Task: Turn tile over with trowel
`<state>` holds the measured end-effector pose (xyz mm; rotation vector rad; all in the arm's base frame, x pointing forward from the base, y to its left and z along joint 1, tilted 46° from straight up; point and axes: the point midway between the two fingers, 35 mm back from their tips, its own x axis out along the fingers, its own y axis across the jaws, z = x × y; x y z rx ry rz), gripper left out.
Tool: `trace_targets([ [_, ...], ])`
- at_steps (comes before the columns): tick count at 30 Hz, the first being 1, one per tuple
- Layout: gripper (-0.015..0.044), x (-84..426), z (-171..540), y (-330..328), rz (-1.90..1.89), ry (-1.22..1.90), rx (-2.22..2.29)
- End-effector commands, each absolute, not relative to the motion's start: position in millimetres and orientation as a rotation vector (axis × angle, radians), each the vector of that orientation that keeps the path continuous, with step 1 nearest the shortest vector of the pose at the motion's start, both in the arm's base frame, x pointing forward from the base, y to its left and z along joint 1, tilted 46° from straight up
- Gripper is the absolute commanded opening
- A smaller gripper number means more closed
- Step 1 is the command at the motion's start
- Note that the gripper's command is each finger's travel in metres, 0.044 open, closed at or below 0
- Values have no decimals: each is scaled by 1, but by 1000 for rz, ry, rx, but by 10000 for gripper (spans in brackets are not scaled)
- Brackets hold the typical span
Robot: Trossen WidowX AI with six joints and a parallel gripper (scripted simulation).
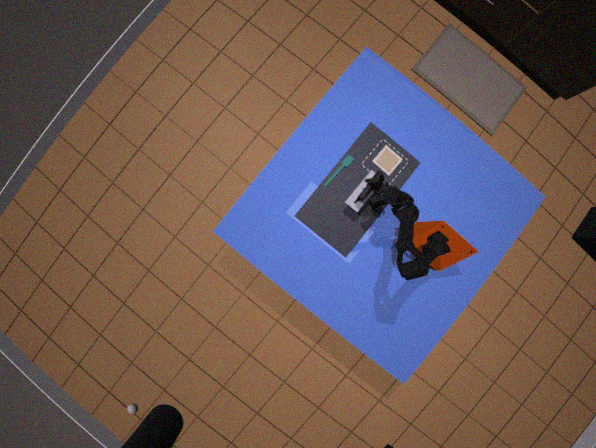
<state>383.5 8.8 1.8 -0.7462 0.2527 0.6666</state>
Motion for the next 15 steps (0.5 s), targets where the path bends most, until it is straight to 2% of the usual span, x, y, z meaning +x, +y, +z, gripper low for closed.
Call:
trace_targets([
  [1, 0, 395, 13, 21, 695, 164, -782],
  [15, 0, 420, 58, 93, 855, -276, -926],
])
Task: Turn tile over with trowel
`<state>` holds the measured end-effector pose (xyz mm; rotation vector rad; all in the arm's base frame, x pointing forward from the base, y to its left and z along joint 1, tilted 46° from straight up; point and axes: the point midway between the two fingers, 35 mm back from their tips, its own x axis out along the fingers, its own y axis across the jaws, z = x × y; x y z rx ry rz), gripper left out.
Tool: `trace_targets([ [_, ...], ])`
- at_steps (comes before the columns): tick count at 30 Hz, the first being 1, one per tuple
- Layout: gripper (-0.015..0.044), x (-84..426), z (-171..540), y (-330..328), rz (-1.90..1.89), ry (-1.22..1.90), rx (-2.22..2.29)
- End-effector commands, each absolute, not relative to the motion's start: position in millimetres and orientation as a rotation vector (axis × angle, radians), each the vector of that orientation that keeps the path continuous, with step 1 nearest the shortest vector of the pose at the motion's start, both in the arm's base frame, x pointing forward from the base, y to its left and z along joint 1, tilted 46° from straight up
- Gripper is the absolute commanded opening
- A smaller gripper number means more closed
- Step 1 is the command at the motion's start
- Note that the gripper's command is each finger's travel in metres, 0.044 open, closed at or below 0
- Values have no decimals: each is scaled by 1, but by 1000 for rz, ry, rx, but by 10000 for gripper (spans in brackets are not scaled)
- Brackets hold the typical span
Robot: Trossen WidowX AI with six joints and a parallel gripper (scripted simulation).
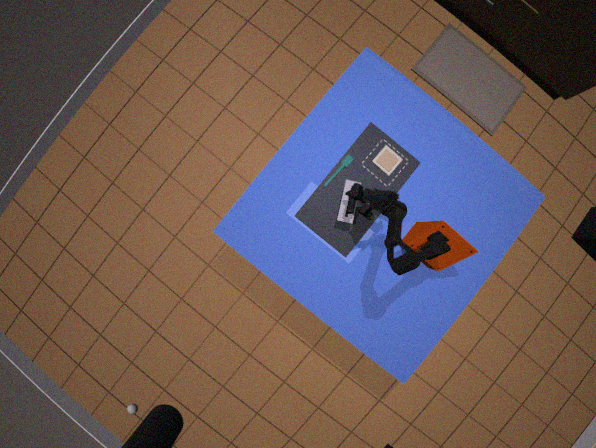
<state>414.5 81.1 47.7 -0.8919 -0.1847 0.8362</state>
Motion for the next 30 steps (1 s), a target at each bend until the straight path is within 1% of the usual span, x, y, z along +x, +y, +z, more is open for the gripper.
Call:
trace_targets([
  [1, 0, 420, 61, 98, 866, -308, -936],
  [16, 0, 407, 96, 174, 1011, -797, -1063],
  [30, 0, 406, 90, 185, 1016, -818, -1067],
])
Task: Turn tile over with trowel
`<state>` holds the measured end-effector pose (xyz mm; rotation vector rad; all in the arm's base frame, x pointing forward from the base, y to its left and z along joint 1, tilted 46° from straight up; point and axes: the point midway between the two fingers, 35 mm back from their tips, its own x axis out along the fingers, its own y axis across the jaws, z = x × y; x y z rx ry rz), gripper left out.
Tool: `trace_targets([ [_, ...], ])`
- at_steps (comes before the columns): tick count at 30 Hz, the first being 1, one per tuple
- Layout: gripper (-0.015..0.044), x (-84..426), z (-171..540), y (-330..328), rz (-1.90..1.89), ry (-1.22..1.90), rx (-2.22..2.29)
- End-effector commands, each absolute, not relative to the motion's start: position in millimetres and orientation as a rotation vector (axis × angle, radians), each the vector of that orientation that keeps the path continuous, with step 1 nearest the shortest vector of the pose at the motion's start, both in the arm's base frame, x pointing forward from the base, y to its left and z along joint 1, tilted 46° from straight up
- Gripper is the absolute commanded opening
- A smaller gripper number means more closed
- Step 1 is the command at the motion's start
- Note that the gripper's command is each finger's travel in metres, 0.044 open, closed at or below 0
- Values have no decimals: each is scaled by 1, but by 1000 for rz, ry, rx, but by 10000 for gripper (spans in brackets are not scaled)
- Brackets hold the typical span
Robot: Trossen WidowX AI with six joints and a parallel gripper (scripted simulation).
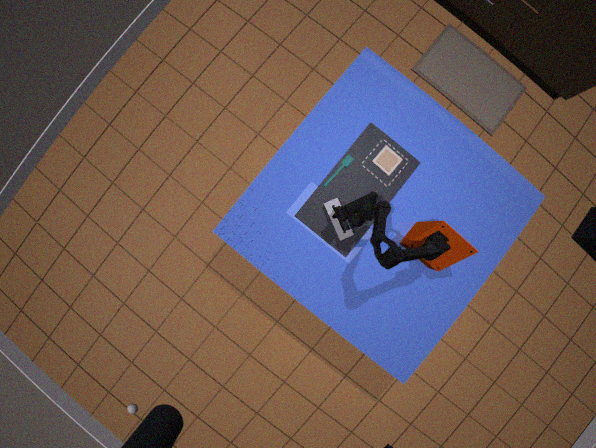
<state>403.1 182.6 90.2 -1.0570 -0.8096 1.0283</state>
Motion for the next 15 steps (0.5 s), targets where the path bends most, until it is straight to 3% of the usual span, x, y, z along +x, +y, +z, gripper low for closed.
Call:
trace_targets([
  [1, 0, 406, 89, 186, 1016, -818, -1067],
  [15, 0, 406, 73, 202, 1016, -818, -1066],
])
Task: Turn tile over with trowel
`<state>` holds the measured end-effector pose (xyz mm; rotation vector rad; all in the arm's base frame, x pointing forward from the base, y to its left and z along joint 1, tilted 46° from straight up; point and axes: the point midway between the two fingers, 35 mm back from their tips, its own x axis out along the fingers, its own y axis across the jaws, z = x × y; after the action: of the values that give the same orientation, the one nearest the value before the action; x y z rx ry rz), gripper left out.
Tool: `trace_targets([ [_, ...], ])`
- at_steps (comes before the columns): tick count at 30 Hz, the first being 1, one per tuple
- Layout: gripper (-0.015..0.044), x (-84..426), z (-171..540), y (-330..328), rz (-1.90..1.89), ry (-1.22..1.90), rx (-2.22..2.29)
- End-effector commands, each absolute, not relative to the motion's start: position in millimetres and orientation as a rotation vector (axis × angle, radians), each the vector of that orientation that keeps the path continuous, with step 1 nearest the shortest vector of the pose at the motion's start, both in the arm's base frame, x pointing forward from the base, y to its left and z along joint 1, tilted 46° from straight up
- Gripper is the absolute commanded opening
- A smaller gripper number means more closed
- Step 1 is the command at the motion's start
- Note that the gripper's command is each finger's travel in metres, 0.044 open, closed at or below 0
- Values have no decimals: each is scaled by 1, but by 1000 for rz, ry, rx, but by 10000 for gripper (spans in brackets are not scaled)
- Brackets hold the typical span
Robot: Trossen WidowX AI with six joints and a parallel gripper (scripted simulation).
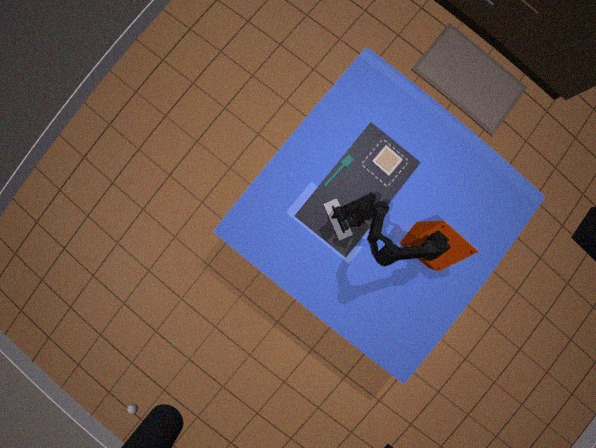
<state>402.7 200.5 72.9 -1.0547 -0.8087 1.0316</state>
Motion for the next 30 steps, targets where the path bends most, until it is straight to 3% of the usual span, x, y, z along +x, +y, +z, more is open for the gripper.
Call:
trace_targets([
  [1, 0, 406, 72, 203, 1016, -818, -1066],
  [3, 0, 406, 71, 204, 1016, -818, -1066],
  [15, 300, 406, 71, 204, 1016, -818, -1066],
  [24, 300, 406, 71, 203, 1017, -817, -1066],
  [30, 300, 393, 68, 164, 1035, -800, -1083],
])
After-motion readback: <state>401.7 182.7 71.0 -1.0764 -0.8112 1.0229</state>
